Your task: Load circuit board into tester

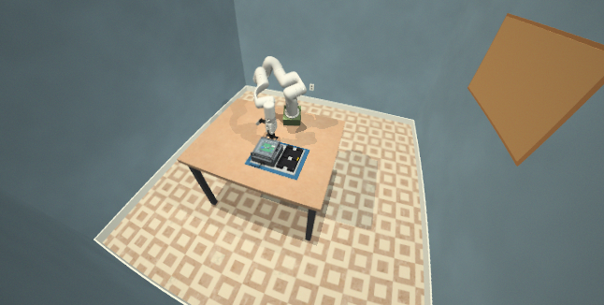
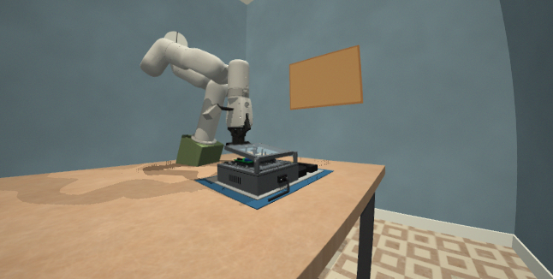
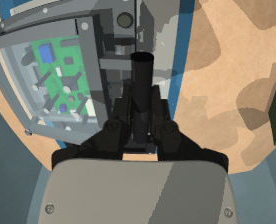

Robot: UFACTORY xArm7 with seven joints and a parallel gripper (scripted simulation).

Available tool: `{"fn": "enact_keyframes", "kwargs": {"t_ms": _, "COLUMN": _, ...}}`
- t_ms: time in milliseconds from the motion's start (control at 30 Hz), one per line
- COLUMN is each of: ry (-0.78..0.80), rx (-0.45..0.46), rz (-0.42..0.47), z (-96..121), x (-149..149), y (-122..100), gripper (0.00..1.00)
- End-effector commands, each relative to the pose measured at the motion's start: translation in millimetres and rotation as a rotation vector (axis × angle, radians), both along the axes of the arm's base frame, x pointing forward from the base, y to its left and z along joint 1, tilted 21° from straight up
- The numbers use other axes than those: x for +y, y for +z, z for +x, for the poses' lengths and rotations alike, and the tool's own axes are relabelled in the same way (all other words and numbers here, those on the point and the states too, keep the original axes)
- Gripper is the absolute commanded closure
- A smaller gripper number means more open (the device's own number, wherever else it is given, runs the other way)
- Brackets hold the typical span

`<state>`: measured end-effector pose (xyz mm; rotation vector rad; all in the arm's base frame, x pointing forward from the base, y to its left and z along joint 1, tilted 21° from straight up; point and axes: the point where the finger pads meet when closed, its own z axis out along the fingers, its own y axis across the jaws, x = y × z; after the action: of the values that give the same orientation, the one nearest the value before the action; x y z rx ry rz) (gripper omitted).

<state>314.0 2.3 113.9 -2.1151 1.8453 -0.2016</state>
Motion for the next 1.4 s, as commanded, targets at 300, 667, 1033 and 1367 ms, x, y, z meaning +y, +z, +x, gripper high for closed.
{"fn": "enact_keyframes", "kwargs": {"t_ms": 300, "ry": -0.001, "rx": -0.003, "rz": -0.001, "z": 3, "x": 1, "y": -9, "gripper": 1.00}}
{"fn": "enact_keyframes", "kwargs": {"t_ms": 667, "ry": -0.001, "rx": -0.003, "rz": 0.000, "z": 4, "x": 2, "y": -14, "gripper": 1.00}}
{"fn": "enact_keyframes", "kwargs": {"t_ms": 1033, "ry": -0.001, "rx": -0.003, "rz": 0.000, "z": 6, "x": 2, "y": -18, "gripper": 1.00}}
{"fn": "enact_keyframes", "kwargs": {"t_ms": 1367, "ry": -0.001, "rx": -0.003, "rz": 0.000, "z": 6, "x": 3, "y": -21, "gripper": 1.00}}
